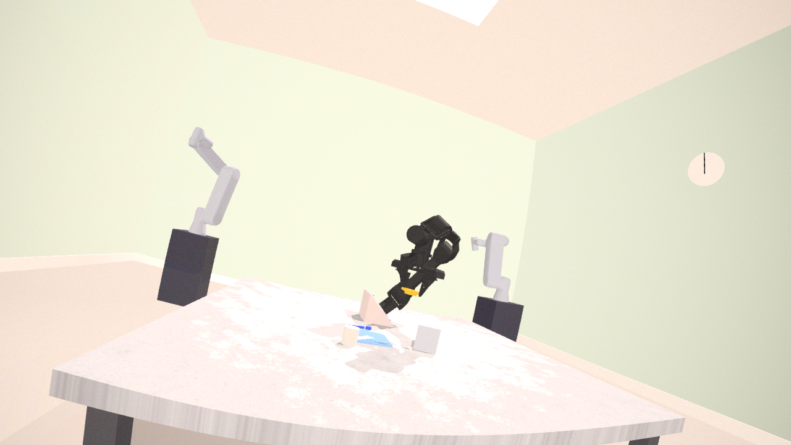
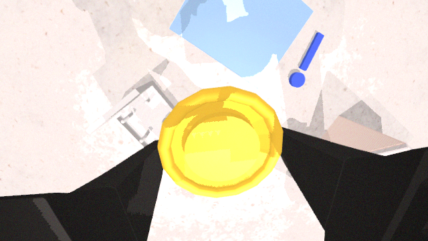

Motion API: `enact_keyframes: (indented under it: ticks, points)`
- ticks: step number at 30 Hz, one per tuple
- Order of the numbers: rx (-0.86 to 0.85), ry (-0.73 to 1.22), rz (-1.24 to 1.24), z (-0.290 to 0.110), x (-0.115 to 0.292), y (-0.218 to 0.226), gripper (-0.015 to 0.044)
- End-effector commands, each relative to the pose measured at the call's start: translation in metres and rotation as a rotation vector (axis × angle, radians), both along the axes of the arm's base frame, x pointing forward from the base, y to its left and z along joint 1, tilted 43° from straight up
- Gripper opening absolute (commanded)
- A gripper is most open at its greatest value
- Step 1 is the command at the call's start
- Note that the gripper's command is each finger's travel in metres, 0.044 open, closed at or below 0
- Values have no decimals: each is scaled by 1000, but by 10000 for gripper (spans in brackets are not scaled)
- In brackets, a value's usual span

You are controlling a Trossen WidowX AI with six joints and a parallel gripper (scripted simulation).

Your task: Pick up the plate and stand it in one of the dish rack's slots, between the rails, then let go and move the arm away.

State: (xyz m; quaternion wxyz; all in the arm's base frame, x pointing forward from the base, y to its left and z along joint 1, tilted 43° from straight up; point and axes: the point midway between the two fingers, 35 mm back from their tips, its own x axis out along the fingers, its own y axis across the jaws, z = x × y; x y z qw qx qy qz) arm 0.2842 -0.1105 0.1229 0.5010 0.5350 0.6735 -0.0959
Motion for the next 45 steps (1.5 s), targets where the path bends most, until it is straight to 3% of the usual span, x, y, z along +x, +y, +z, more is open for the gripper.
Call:
enact_keyframes:
  ticks: [1,27,33,45]
  points:
    - [8,73,-100,12,-5,14,0]
    - [89,590,-791,64,-57,98,0]
    - [72,584,-786,62,-58,100,0]
    - [-219,383,-630,24,-62,108,0]
